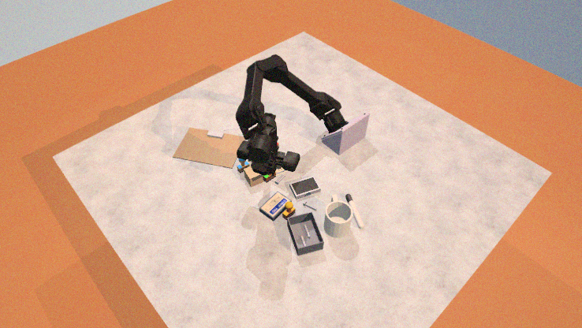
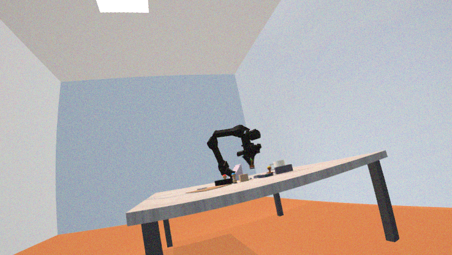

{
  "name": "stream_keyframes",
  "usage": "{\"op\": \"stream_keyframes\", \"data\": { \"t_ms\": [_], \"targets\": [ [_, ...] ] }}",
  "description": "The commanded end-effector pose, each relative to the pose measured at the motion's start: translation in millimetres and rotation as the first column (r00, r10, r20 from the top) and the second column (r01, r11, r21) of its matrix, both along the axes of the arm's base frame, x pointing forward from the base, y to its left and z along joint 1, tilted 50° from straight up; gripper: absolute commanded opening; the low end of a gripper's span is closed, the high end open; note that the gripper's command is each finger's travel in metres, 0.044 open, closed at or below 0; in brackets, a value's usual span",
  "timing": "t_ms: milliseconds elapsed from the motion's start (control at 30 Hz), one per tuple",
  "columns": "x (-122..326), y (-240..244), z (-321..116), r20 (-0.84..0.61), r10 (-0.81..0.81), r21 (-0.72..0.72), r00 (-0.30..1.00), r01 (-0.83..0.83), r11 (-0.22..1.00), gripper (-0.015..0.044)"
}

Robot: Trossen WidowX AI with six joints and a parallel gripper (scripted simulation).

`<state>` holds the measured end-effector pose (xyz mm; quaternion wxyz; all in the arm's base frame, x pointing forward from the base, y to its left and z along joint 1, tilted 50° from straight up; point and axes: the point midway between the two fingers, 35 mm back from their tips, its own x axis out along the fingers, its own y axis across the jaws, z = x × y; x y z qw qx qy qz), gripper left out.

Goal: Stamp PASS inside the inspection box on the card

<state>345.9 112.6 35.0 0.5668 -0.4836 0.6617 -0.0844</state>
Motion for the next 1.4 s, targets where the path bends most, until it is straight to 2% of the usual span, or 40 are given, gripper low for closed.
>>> {"op": "stream_keyframes", "data": {
  "t_ms": [0,1267,1367],
  "targets": [
    [2,-5,-4,-0.005,0.002,-0.004,1.0,-0.002,1.0,0.0],
    [7,-51,-43,-0.003,0.001,-0.008,1.0,-0.001,1.0,0.0],
    [7,-47,-41,0.001,-0.002,-0.003,1.0,0.002,1.0,0.0079]
  ]
}}
